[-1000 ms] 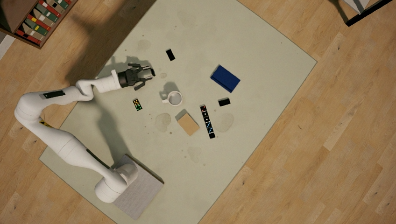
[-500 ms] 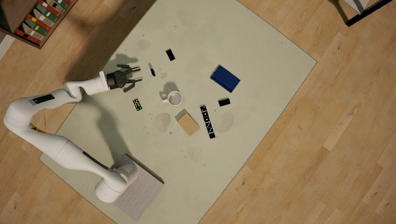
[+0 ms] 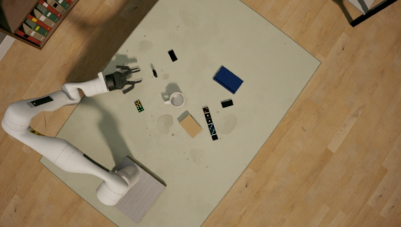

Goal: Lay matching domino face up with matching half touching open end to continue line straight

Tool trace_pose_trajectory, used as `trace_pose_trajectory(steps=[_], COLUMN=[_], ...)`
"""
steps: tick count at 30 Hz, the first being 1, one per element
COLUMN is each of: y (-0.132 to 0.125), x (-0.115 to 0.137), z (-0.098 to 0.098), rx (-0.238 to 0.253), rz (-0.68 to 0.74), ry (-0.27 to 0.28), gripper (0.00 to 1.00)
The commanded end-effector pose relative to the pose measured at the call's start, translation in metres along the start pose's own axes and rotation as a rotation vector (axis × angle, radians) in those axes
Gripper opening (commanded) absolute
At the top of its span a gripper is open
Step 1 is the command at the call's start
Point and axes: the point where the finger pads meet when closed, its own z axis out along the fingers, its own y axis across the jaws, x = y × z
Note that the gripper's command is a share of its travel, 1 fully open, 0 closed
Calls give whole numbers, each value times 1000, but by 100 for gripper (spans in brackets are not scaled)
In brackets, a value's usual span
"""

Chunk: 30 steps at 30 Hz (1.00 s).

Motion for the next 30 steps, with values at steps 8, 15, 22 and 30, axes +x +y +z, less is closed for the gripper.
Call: trace_pose_trajectory(steps=[8,15,22,30], y=[-1,-2,-2,-2], x=[4,12,23,48], z=[3,10,19,41], rx=[0,1,1,0], rz=[2,2,2,0], ry=[0,0,-1,-2], gripper=[49,49,49,49])
